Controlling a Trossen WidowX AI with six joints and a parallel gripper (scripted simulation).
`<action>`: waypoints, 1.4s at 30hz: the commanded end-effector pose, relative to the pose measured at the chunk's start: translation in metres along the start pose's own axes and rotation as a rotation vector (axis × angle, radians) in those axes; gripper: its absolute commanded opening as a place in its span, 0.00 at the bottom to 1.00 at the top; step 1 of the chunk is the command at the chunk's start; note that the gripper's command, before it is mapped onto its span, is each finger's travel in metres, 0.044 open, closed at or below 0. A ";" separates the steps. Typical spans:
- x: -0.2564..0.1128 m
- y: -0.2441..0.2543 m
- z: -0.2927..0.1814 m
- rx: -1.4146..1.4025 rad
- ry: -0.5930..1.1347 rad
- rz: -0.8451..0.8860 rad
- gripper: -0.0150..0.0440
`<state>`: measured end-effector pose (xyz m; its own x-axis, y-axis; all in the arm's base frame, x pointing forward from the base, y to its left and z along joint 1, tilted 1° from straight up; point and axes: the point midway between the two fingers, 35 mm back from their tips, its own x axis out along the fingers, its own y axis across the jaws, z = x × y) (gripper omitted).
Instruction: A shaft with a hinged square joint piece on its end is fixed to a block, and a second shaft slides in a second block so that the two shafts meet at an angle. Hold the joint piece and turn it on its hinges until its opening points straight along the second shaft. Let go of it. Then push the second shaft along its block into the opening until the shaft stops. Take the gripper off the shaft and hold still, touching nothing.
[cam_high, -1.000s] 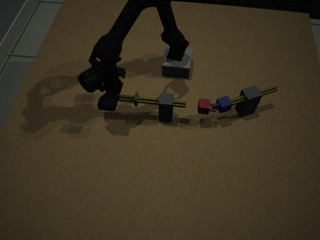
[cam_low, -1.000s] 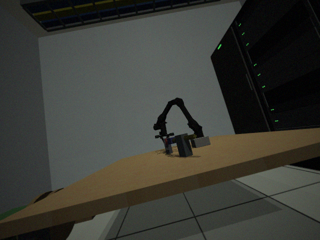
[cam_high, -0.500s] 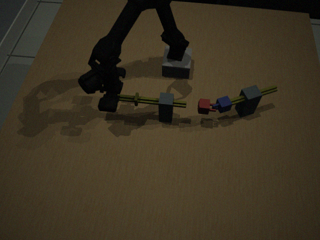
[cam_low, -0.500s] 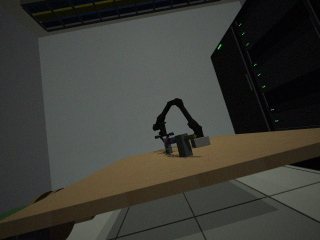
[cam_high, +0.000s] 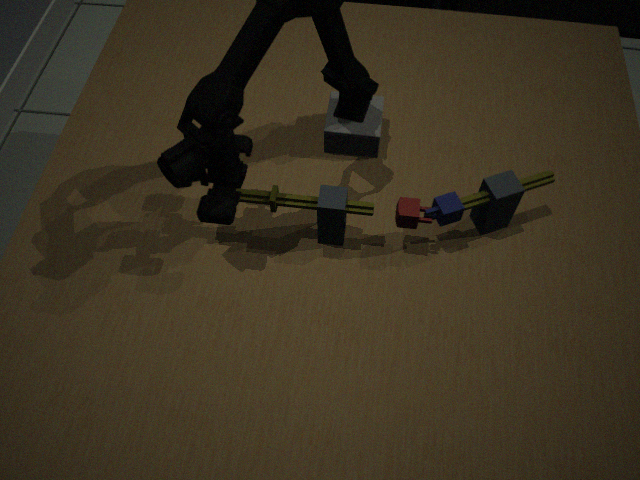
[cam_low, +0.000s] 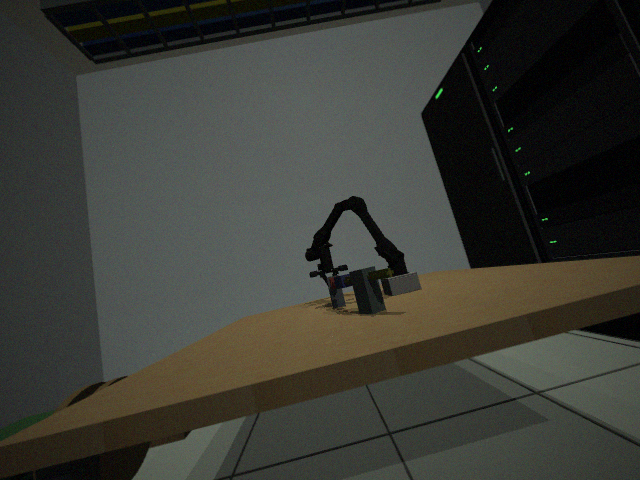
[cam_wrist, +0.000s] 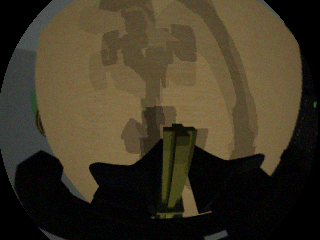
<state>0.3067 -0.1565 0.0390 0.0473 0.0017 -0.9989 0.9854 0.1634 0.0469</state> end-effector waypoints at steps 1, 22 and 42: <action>0.001 0.000 -0.006 0.001 0.003 -0.009 0.25; 0.001 0.000 -0.039 0.002 0.008 -0.021 0.25; 0.001 0.000 -0.070 0.002 0.011 -0.021 0.25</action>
<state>0.2966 -0.0929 0.0383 0.0238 0.0028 -0.9997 0.9866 0.1612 0.0239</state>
